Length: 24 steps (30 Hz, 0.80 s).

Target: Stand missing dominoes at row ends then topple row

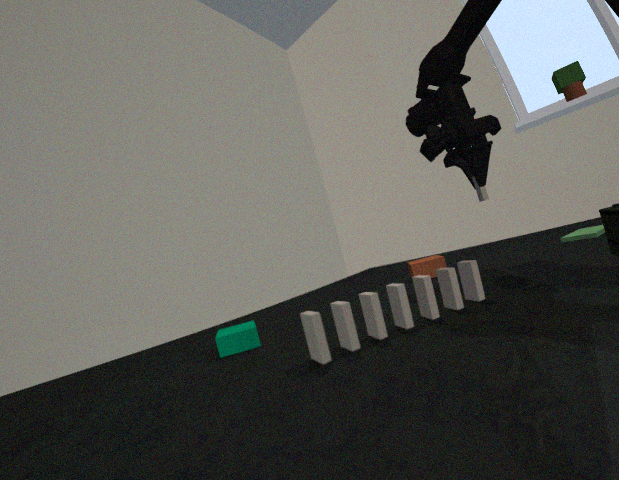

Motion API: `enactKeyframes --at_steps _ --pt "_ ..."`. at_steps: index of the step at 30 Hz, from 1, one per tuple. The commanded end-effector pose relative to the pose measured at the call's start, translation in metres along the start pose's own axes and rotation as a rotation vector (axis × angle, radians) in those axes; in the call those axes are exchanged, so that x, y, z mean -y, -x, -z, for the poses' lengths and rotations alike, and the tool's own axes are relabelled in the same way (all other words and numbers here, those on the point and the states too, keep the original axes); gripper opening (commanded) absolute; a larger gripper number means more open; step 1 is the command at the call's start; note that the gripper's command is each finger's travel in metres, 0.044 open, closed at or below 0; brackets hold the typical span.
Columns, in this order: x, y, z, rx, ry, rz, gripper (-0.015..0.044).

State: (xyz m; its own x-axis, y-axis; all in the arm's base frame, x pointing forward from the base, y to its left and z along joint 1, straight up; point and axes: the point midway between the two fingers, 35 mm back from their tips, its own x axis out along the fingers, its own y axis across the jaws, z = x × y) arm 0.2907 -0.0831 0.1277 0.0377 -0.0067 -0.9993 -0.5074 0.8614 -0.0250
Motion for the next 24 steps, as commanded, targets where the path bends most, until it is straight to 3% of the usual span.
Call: enactKeyframes --at_steps 1,6,16,24 --pt "-0.003 0.01 0.003 -0.008 0.0 -0.009 0.0107" --pt "-0.026 0.01 -0.016 -0.006 0.083 -0.012 0.0107" --pt "-0.146 0.011 -0.067 0.002 0.462 -0.023 0.0107" --pt "-0.154 0.003 -0.07 0.002 0.485 -0.023 0.0107"
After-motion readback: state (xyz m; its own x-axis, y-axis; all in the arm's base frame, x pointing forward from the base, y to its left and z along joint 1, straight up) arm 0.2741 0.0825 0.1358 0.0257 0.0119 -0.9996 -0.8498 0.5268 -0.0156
